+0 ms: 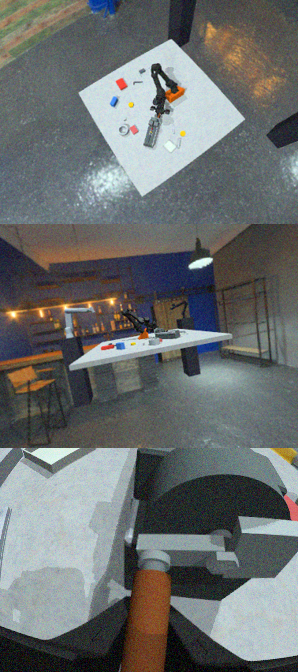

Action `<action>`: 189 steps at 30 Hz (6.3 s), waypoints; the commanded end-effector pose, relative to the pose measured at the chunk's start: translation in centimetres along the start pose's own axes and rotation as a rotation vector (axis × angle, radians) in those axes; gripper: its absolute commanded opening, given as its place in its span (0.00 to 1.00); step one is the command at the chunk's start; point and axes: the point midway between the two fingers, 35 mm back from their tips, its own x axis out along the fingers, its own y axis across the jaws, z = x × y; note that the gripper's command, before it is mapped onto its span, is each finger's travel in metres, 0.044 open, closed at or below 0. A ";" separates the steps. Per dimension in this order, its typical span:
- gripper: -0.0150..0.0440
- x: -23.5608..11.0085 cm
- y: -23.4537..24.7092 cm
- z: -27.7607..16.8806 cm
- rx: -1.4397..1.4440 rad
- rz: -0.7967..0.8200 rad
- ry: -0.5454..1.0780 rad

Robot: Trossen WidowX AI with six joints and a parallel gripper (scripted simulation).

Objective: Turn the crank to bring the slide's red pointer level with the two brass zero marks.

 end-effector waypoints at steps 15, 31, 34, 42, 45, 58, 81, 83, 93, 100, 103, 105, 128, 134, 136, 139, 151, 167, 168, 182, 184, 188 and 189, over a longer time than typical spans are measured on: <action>0.25 0.5 -0.2 -0.4 -0.006 -0.002 0.005; 0.25 1.6 -1.8 -1.6 -0.007 -0.004 0.006; 0.25 1.7 -2.2 -1.7 -0.007 -0.004 0.006; 0.25 1.8 -2.9 -1.8 -0.007 -0.004 0.006; 0.25 1.8 -3.0 -1.8 -0.007 -0.004 0.006; 0.25 1.7 -3.5 -1.7 -0.007 -0.004 0.006; 0.25 1.6 -4.1 -1.6 -0.007 -0.005 0.006; 0.25 1.6 -4.1 -1.6 -0.007 -0.005 0.006; 0.25 1.5 -4.3 -1.5 -0.007 -0.005 0.006; 0.25 1.5 -4.5 -1.5 -0.007 -0.005 0.006; 0.25 1.4 -4.5 -1.4 -0.007 -0.005 0.006; 0.25 1.4 -4.6 -1.4 -0.007 -0.005 0.006; 0.25 1.1 -5.2 -1.1 -0.007 -0.005 0.006; 0.25 1.0 -5.4 -1.0 -0.007 -0.005 0.006; 0.25 0.9 -5.4 -1.0 -0.007 -0.005 0.006; 0.25 0.8 -5.5 -0.9 -0.007 -0.005 0.006; 0.25 0.4 -5.9 -0.5 -0.007 -0.005 0.006; 0.25 -0.5 -6.1 0.5 -0.007 -0.005 0.005; 0.25 -0.5 -6.1 0.4 -0.007 -0.005 0.005; 0.25 -0.5 -6.1 0.5 -0.007 -0.005 0.005; 0.25 -0.5 -6.1 0.5 -0.007 -0.005 0.005; 0.25 -0.5 -6.1 0.5 -0.007 -0.005 0.005; 0.25 -0.5 -6.1 0.5 -0.007 -0.005 0.005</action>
